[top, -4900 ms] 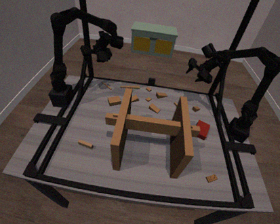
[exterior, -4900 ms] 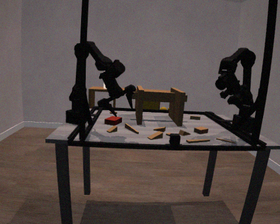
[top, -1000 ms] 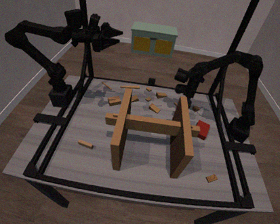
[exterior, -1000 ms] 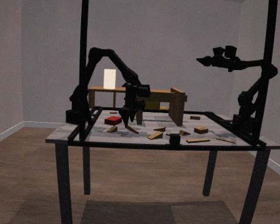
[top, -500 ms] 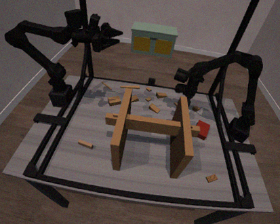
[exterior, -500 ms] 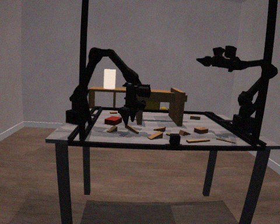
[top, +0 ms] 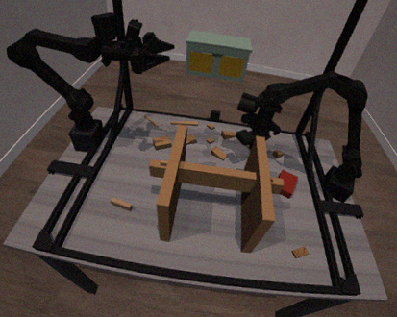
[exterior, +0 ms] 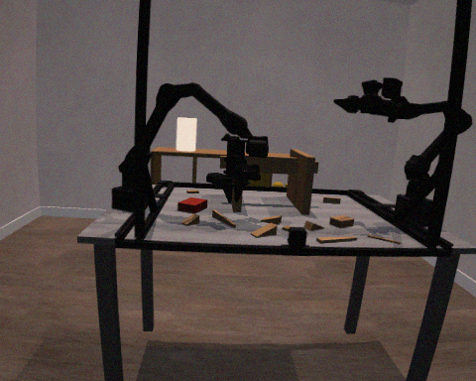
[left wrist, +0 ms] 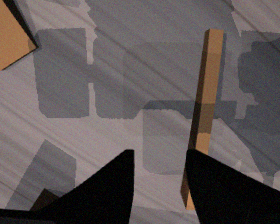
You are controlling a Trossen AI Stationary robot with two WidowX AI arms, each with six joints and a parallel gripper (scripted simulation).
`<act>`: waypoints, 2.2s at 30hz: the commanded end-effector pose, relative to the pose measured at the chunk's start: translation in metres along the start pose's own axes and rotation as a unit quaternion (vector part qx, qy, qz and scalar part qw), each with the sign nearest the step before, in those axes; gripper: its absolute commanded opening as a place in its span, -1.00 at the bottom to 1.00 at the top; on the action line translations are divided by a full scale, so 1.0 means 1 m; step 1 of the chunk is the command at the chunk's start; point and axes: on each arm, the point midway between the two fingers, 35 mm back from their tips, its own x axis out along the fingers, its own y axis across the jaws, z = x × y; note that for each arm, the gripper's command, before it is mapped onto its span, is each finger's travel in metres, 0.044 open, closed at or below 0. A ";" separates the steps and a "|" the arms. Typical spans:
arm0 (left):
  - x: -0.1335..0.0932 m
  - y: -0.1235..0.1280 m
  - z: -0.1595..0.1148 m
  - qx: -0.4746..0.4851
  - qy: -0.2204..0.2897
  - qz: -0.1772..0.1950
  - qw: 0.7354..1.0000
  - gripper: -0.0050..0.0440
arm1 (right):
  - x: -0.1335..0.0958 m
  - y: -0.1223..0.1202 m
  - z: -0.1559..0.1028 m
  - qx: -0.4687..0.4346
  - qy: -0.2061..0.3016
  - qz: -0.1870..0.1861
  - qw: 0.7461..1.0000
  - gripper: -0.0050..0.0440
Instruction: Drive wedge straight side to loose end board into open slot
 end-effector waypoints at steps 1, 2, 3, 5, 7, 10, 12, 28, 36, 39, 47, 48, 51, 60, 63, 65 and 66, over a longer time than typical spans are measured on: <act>0.001 0.006 0.001 0.039 0.003 -0.003 0.999 -0.76 | 0.000 -0.001 0.000 -0.001 0.000 -0.002 1.000 1.00; 0.001 0.006 0.001 0.039 0.003 -0.003 0.999 -0.80 | 0.000 -0.001 0.000 -0.001 0.000 -0.002 1.000 1.00; 0.001 0.006 0.001 0.039 0.003 -0.003 0.999 -0.80 | 0.000 -0.001 0.000 -0.001 0.000 -0.002 1.000 1.00; 0.001 0.006 0.001 0.039 0.003 -0.003 0.999 -0.80 | 0.000 -0.001 0.000 -0.001 0.000 -0.002 1.000 1.00; 0.001 0.006 0.001 0.039 0.003 -0.003 0.999 -0.80 | 0.000 -0.001 0.000 -0.001 0.000 -0.002 1.000 1.00; 0.001 0.006 0.001 0.039 0.003 -0.003 0.999 -0.80 | 0.000 -0.001 0.000 -0.001 0.000 -0.002 1.000 1.00; 0.001 0.006 0.001 0.039 0.003 -0.003 0.999 -0.80 | 0.000 -0.001 0.000 -0.001 0.000 -0.002 1.000 1.00; 0.050 -0.007 0.000 0.039 0.003 -0.003 0.999 -0.80 | 0.000 -0.001 0.000 -0.001 0.000 -0.002 1.000 1.00; 0.050 -0.025 -0.001 0.039 0.003 -0.003 0.999 -0.80 | 0.000 -0.001 0.000 -0.001 0.000 -0.002 1.000 1.00; 0.050 -0.029 -0.001 0.039 0.003 -0.003 0.999 -0.80 | 0.000 -0.001 0.000 -0.001 0.000 -0.002 1.000 1.00; 0.050 -0.044 -0.003 0.039 0.003 -0.003 0.999 -0.80 | 0.000 -0.001 0.000 -0.001 0.000 -0.002 1.000 1.00; 0.050 -0.046 -0.003 0.039 0.003 -0.003 0.999 -0.80 | 0.000 -0.001 0.000 -0.001 0.000 -0.002 1.000 1.00; 0.049 -0.047 -0.004 0.039 0.003 -0.003 0.999 -0.80 | 0.000 -0.001 0.000 -0.001 0.000 -0.002 1.000 1.00; 0.002 0.004 0.001 0.039 0.003 -0.003 0.999 -0.80 | 0.000 -0.001 0.000 -0.001 0.000 -0.002 1.000 1.00; 0.014 -0.009 0.000 0.032 0.003 -0.004 0.999 -0.70 | 0.000 -0.001 0.000 -0.001 0.000 -0.002 1.000 1.00; 0.015 -0.018 -0.001 -0.019 0.003 -0.004 1.000 -0.50 | 0.000 -0.001 0.000 -0.001 0.000 -0.002 1.000 1.00; 0.017 -0.025 -0.002 -0.059 0.004 -0.003 0.998 -0.40 | 0.000 -0.001 0.000 -0.001 0.000 -0.002 1.000 1.00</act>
